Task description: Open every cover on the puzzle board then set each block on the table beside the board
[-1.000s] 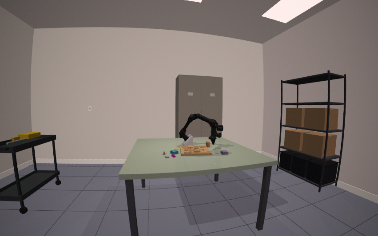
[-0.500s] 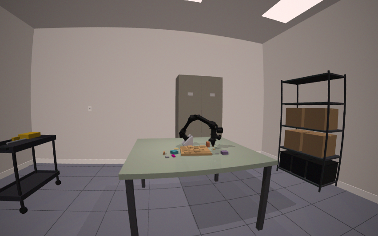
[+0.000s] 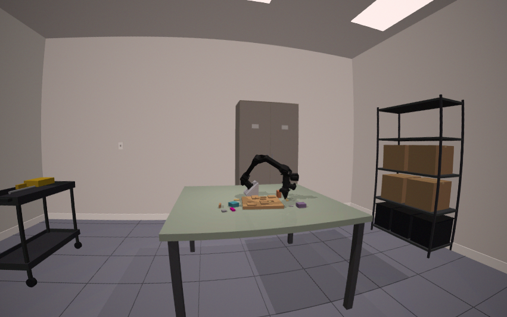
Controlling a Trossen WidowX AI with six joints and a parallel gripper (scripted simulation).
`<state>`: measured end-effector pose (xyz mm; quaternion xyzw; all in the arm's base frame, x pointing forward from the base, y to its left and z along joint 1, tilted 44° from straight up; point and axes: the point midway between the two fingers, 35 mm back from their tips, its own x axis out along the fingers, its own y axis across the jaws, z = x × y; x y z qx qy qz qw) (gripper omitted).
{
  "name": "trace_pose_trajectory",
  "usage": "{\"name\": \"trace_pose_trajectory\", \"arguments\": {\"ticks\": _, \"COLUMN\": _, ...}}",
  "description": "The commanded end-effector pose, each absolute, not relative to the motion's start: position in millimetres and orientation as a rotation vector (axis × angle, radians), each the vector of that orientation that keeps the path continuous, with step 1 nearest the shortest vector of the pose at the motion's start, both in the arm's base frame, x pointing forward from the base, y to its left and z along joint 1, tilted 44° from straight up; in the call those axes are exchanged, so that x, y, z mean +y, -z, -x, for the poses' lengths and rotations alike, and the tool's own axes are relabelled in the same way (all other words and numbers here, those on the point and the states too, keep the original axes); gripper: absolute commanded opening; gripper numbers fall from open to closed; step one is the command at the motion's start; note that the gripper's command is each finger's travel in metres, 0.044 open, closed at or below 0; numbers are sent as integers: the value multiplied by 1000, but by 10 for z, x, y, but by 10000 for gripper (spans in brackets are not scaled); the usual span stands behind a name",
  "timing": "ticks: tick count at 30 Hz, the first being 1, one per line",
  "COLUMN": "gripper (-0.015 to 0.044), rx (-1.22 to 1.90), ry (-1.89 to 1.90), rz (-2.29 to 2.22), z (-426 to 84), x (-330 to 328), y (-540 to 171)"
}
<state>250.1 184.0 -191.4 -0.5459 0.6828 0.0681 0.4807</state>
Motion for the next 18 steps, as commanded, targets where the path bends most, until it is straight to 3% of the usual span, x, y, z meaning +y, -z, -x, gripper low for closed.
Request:
{"name": "trace_pose_trajectory", "arguments": {"ticks": 1, "gripper": 211, "rx": 1665, "ry": -166, "rz": 1332, "z": -2501, "x": 1845, "y": 1911}}
{"name": "trace_pose_trajectory", "arguments": {"ticks": 10, "gripper": 440, "rx": 1665, "ry": -167, "rz": 1332, "z": -2502, "x": 1860, "y": 1897}}
{"name": "trace_pose_trajectory", "arguments": {"ticks": 18, "gripper": 440, "rx": 1664, "ry": -169, "rz": 1333, "z": -2500, "x": 2037, "y": 1726}}
